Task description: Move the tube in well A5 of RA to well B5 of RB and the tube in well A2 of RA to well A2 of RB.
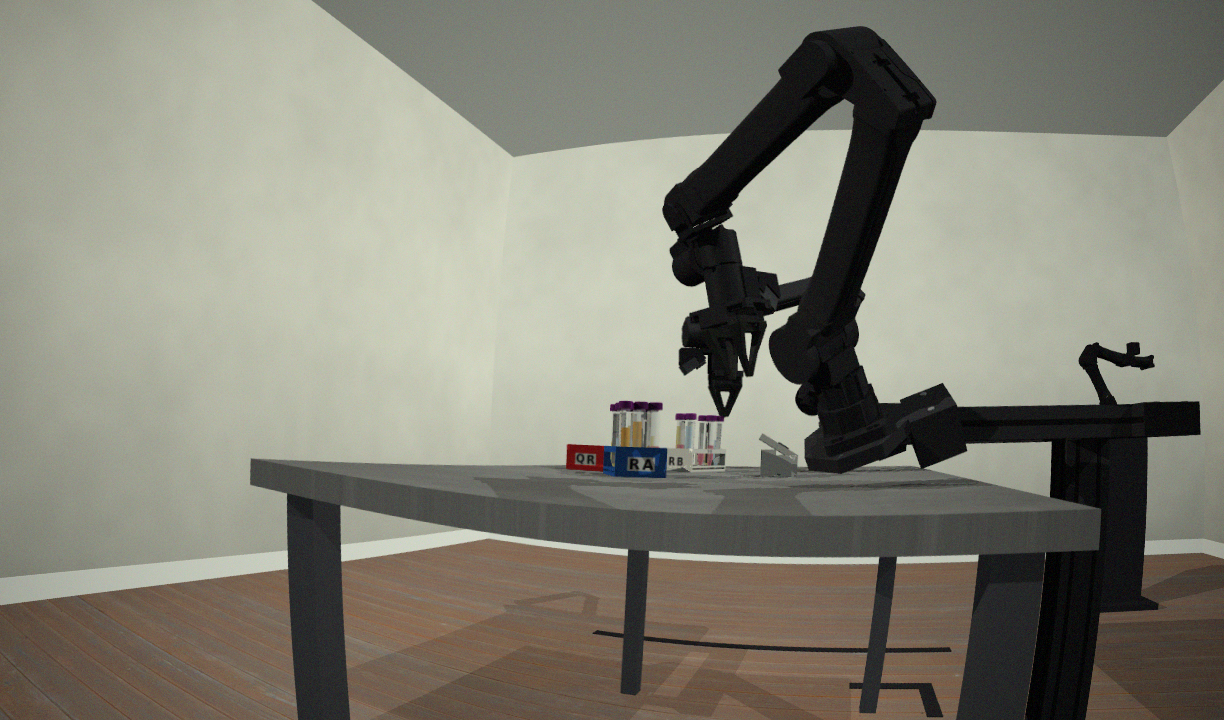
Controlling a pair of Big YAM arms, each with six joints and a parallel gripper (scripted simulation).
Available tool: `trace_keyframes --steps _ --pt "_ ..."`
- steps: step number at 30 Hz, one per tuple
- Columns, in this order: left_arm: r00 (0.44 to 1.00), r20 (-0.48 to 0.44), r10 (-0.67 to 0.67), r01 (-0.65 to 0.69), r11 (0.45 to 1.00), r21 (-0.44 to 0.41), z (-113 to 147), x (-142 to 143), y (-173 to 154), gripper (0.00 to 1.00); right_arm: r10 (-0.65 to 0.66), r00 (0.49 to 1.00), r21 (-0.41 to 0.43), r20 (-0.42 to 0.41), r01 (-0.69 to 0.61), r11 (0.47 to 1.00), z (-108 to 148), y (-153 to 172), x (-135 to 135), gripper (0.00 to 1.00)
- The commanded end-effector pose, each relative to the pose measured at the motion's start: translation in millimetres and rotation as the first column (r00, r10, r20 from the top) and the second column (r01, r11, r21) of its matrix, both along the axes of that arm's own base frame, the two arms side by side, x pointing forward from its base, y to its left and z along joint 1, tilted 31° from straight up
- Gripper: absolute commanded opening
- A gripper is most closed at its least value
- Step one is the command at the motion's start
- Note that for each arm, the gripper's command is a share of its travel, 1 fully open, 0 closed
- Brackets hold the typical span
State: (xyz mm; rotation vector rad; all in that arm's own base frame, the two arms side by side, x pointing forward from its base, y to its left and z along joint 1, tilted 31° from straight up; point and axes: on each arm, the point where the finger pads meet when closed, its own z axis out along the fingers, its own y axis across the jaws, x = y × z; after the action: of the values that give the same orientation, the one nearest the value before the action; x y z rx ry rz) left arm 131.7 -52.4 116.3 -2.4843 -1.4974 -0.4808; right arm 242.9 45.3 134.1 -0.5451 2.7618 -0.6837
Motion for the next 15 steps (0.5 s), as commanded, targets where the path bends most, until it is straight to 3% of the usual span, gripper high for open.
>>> trace_keyframes --steps 1,15 --pt "1.0 0.018 0.0 0.001 1.0 -0.02 9 6 -6 0.3 -0.009 0.999 0.024 0.043 0.008 1.0 28 15 14 0.3" --pt "1.0 0.018 0.0 0.001 1.0 -0.02 9 6 -6 0.3 -0.01 0.999 0.033 0.052 0.008 0.999 59 27 0 0.3"
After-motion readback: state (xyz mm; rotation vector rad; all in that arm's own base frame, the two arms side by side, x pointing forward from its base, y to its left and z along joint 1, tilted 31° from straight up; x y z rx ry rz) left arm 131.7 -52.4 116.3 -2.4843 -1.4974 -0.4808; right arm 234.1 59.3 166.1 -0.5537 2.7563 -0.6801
